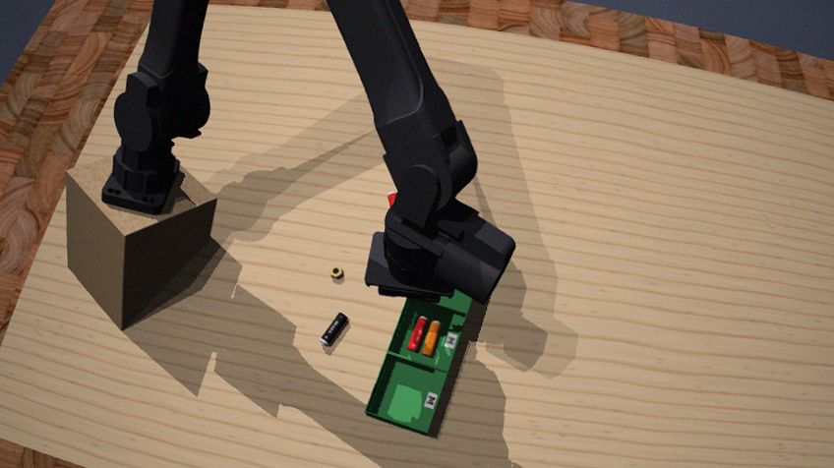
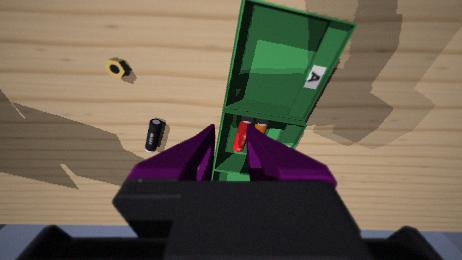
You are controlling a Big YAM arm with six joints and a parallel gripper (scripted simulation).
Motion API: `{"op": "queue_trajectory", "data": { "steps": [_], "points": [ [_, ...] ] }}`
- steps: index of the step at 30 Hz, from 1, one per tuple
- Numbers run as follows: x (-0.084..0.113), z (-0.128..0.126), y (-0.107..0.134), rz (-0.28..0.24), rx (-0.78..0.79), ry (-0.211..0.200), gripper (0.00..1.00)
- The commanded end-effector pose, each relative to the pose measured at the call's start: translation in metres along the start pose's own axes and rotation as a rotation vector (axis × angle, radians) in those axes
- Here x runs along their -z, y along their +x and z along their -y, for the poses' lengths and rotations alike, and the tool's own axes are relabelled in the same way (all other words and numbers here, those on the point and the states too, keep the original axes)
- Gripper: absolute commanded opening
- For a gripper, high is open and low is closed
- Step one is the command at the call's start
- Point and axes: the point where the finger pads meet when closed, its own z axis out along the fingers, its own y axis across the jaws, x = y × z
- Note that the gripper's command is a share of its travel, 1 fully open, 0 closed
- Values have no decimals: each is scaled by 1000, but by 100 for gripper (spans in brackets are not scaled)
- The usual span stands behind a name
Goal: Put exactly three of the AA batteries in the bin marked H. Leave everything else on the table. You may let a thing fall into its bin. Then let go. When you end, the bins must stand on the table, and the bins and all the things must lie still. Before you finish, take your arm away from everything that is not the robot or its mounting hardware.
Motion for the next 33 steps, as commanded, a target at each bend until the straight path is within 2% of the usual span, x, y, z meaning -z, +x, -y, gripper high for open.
{"op": "queue_trajectory", "data": {
  "steps": [1,5,7,9,13,19,24,25,29,33],
  "points": [
    [8,0,-34,-10,158,24,28],
    [10,-12,-65,-12,277,29,28],
    [10,-12,-65,-12,277,29,28],
    [11,-22,-81,-5,302,13,28],
    [13,-35,-112,-3,380,10,28],
    [16,-52,-157,-2,369,11,28],
    [16,-52,-159,-3,372,16,28],
    [13,-51,-145,-9,338,8,28],
    [12,-50,-140,-6,365,18,28],
    [9,-50,-149,3,378,9,28]
  ]
}}
